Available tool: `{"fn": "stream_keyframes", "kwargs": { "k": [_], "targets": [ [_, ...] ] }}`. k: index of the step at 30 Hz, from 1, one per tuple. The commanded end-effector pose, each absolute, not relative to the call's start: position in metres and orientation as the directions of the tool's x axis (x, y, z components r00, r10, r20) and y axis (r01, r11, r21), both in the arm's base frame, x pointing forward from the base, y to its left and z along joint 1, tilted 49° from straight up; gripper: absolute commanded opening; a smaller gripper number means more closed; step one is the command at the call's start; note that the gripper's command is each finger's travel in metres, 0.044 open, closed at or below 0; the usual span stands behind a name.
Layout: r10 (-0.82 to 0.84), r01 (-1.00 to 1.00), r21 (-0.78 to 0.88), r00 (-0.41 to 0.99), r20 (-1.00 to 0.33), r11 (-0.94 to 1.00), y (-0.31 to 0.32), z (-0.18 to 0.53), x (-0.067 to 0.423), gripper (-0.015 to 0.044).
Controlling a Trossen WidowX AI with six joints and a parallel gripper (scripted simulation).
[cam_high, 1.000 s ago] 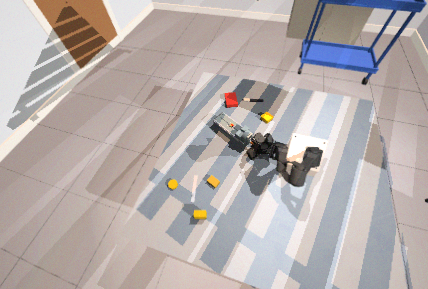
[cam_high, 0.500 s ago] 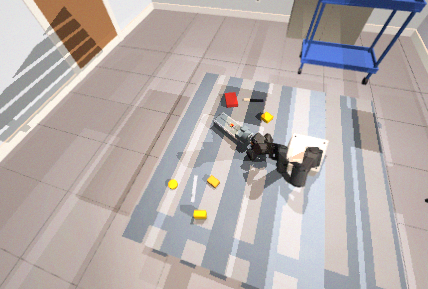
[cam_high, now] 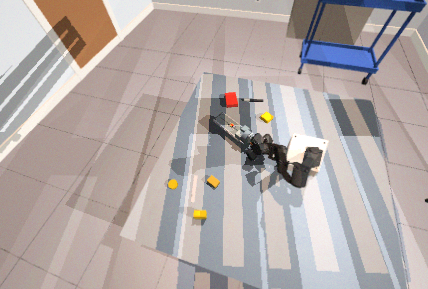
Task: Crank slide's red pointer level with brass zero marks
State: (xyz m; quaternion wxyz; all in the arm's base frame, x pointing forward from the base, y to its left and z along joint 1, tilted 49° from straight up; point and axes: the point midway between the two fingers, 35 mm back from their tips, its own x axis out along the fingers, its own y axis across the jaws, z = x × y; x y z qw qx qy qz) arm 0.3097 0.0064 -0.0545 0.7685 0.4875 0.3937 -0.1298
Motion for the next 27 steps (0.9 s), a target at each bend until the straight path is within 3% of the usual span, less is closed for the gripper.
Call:
{"fn": "stream_keyframes", "kwargs": {
  "k": [1,27],
  "targets": [
    [0.196,0.563,0.664,0.672,-0.714,0.492,0.0099,-0.0476,0.3146,0.0],
    [0.196,0.562,0.664,0.672,-0.714,0.492,0.0102,-0.0398,0.3175,0.0]
  ]
}}
